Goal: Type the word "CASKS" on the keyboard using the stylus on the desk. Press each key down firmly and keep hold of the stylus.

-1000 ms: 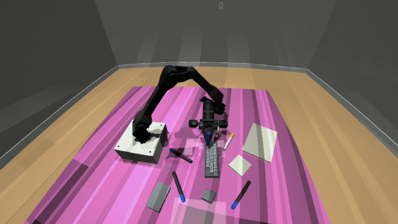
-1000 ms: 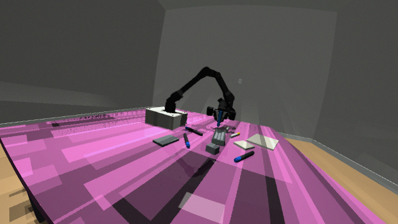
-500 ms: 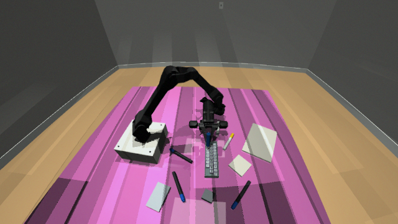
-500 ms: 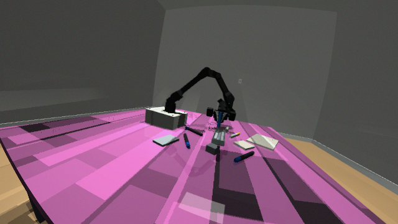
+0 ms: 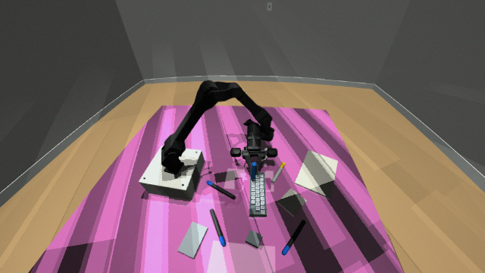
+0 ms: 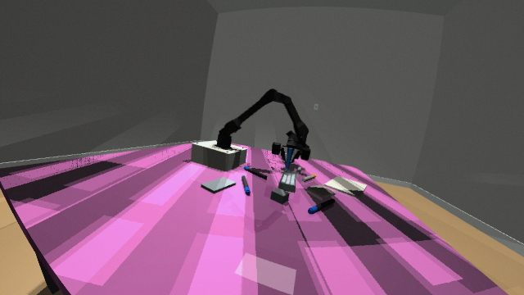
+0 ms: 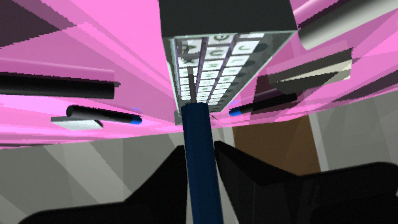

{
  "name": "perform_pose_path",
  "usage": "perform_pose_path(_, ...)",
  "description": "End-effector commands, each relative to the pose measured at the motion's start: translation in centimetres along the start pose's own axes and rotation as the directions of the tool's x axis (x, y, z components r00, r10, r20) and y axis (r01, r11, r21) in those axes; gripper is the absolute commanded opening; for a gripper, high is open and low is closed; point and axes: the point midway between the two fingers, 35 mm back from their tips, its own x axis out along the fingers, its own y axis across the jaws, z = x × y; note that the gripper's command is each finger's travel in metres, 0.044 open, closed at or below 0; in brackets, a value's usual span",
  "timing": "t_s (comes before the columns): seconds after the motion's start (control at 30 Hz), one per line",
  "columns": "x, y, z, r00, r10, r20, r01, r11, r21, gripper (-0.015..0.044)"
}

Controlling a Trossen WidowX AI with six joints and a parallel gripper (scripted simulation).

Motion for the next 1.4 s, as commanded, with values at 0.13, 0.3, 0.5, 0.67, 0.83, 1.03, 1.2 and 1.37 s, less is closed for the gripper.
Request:
perform_pose_path(0.13, 0.2, 0.1, 0.4, 1.000, 0.003, 0.002, -0.003, 1.000, 0.003, 0.0081)
perform_pose_path(0.3, 0.3, 0.1, 0.6, 1.000, 0.003, 0.002, -0.003, 1.000, 0.003, 0.0081)
perform_pose_path(0.5, 0.5, 0.1, 0.8, 1.000, 0.003, 0.002, -0.003, 1.000, 0.003, 0.0081)
perform_pose_path(0.67, 0.4, 0.1, 0.6, 1.000, 0.003, 0.002, -0.003, 1.000, 0.003, 0.0081)
perform_pose_path(0.83, 0.4, 0.1, 0.6, 1.000, 0.003, 0.002, -0.003, 1.000, 0.003, 0.0081)
perform_pose_path(1.03, -0.6, 0.1, -1.1, 1.000, 0.003, 0.002, -0.003, 1.000, 0.004, 0.0081)
perform_pose_path(1.2, -1.4, 0.2, -2.7, 1.000, 0.003, 0.002, -0.003, 1.000, 0.004, 0.0081)
perform_pose_path(1.37, -1.3, 0.2, -2.5, 1.000, 0.001, 0.000, -0.001, 1.000, 0.001, 0.0078)
